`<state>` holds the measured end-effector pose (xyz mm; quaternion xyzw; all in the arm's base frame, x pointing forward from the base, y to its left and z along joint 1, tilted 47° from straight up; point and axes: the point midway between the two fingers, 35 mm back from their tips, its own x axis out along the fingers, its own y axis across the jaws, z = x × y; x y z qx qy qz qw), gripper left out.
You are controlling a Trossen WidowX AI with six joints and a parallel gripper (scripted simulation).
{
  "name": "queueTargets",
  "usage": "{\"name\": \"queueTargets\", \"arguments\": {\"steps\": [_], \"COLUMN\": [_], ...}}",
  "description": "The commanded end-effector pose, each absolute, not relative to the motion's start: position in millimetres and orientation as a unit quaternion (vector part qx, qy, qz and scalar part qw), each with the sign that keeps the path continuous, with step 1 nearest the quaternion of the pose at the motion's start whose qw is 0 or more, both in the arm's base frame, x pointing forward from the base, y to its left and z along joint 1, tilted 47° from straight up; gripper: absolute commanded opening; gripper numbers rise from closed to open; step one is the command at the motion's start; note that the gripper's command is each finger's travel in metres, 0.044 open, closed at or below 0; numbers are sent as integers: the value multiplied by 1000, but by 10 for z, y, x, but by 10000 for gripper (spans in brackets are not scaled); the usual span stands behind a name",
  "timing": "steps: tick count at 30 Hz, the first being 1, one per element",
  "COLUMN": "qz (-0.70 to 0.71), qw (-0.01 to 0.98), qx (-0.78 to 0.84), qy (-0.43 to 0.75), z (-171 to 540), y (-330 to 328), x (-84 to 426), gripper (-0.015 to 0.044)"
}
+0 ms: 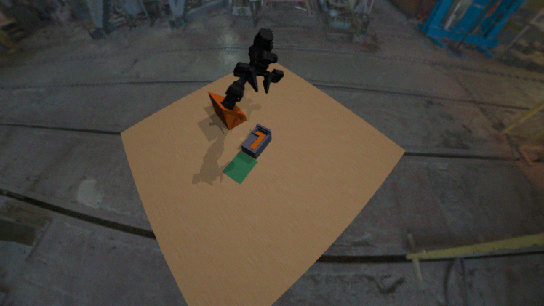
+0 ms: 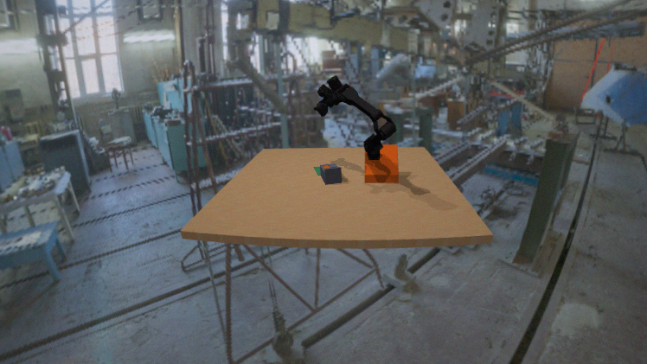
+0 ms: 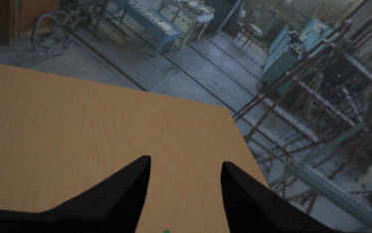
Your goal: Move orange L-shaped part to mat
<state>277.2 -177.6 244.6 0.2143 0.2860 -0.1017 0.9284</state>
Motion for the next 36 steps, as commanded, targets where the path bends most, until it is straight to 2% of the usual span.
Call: {"name": "queueTargets", "arguments": {"steps": [1, 7, 11, 20, 28, 36], "qz": [21, 254, 373, 378, 379, 380], "qw": [895, 783, 699, 695, 695, 695], "qx": [203, 178, 173, 173, 174, 174], "qy": [397, 538, 585, 586, 585, 585], "z": [1862, 1175, 995, 971, 502, 484], "y": [-1259, -256, 225, 262, 776, 797], "x": [2859, 2605, 2313, 2302, 2318, 2316], "gripper": [180, 180, 180, 180, 180, 180]}}
